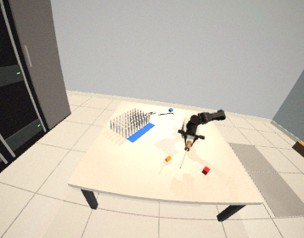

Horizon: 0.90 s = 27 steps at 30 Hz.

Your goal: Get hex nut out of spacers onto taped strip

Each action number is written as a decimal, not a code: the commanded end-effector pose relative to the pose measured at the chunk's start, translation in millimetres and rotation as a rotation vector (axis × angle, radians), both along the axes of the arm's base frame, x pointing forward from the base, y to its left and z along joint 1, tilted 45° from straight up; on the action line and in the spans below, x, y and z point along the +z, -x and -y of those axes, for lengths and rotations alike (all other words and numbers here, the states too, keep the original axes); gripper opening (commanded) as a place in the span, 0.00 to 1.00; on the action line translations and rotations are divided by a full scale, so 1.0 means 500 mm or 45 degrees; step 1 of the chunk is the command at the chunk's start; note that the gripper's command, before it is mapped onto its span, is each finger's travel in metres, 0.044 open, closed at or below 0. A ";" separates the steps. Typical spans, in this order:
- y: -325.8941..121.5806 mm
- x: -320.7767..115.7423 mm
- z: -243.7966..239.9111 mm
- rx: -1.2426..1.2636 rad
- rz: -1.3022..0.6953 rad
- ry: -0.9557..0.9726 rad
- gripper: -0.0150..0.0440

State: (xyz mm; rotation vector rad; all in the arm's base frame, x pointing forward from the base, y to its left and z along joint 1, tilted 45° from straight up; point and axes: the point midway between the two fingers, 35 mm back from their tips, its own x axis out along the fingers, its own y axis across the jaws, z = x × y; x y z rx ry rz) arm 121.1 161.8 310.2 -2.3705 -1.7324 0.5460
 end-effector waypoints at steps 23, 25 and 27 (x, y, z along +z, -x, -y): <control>-0.013 -0.010 -0.016 0.020 0.017 0.008 0.25; -0.014 -0.012 -0.017 0.021 0.017 0.009 0.25; -0.016 -0.013 -0.019 0.022 0.016 0.010 0.25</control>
